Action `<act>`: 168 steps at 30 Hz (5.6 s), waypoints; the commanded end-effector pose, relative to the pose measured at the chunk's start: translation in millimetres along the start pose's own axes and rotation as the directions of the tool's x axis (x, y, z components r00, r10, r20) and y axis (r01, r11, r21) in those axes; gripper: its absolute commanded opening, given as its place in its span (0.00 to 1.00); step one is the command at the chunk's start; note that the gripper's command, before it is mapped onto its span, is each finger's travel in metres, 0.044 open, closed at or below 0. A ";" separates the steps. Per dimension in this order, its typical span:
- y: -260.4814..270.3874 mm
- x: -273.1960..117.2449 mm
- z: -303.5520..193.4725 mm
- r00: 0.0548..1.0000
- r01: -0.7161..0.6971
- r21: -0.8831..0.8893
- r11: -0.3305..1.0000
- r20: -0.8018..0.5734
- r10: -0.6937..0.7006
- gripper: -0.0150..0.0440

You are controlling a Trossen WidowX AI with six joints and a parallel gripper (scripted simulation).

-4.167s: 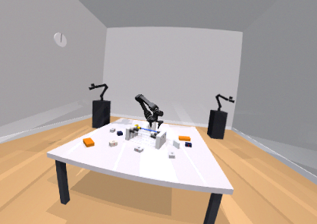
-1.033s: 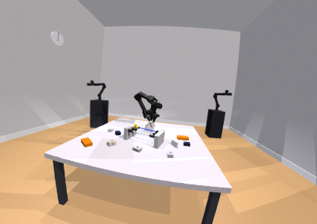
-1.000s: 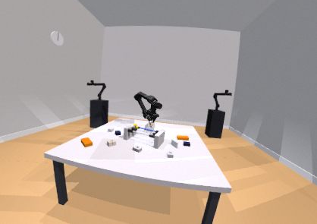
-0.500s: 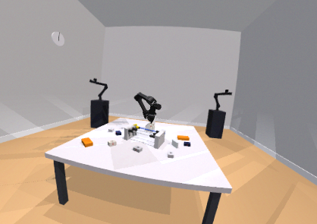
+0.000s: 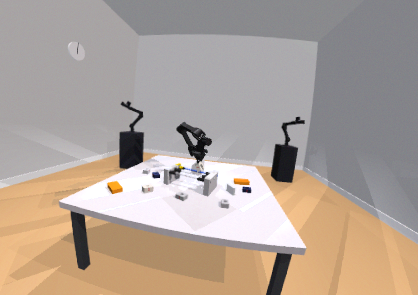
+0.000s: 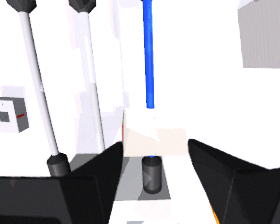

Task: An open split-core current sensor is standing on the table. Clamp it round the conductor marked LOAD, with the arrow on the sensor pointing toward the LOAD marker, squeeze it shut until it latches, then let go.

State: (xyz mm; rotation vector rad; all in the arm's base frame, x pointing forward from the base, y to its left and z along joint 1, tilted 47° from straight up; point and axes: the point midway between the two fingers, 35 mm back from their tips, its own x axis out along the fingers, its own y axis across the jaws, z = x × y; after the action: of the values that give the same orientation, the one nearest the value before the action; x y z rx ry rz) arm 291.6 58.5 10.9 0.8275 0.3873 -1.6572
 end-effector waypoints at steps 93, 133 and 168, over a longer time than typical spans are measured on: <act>-0.9 51.5 2.0 1.000 0.001 0.000 1.000 0.008 -0.001 0.25; -0.9 51.5 2.0 1.000 0.001 0.000 1.000 0.008 -0.001 0.25; -0.7 46.8 -3.7 1.000 -0.006 0.005 1.000 -0.014 0.006 0.25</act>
State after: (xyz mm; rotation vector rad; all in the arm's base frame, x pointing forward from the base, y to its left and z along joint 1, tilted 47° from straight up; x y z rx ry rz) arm 289.5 28.1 -24.3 0.8436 0.3886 -1.6453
